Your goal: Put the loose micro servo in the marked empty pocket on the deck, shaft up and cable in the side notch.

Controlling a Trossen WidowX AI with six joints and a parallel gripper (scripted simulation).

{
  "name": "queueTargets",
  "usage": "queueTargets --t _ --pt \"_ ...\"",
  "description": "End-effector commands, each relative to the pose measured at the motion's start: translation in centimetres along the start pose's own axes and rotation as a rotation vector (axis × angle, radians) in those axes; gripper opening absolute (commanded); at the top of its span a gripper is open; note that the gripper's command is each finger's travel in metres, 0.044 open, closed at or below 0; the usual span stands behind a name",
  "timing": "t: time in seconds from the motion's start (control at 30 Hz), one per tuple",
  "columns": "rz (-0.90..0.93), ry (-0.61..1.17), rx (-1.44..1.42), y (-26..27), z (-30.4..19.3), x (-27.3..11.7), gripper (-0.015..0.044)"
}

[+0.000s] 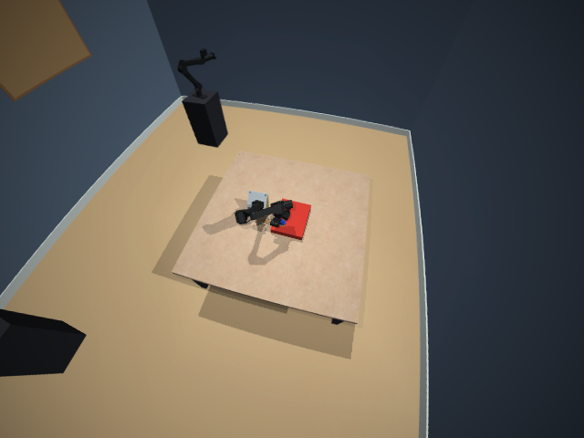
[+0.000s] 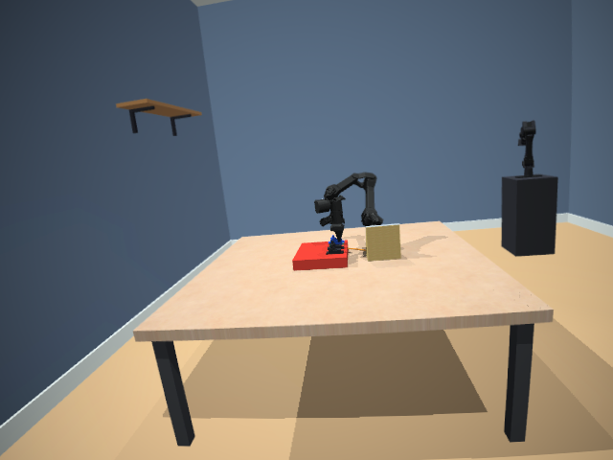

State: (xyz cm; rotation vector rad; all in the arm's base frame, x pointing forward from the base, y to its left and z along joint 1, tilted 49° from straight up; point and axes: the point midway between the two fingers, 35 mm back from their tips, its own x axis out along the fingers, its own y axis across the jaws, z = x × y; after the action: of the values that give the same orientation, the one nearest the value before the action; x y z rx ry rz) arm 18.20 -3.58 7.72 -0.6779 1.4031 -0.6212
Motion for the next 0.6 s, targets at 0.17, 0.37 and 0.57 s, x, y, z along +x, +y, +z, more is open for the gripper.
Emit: queueTargets --t 0.17,0.37,0.57 --pt "-0.003 -0.005 -0.003 -0.03 0.05 0.82 0.0000" --pt "-0.003 -0.005 -0.003 0.00 -0.01 0.91 0.0053" --pt "-0.003 -0.005 -0.003 0.01 -0.03 0.92 0.0187"
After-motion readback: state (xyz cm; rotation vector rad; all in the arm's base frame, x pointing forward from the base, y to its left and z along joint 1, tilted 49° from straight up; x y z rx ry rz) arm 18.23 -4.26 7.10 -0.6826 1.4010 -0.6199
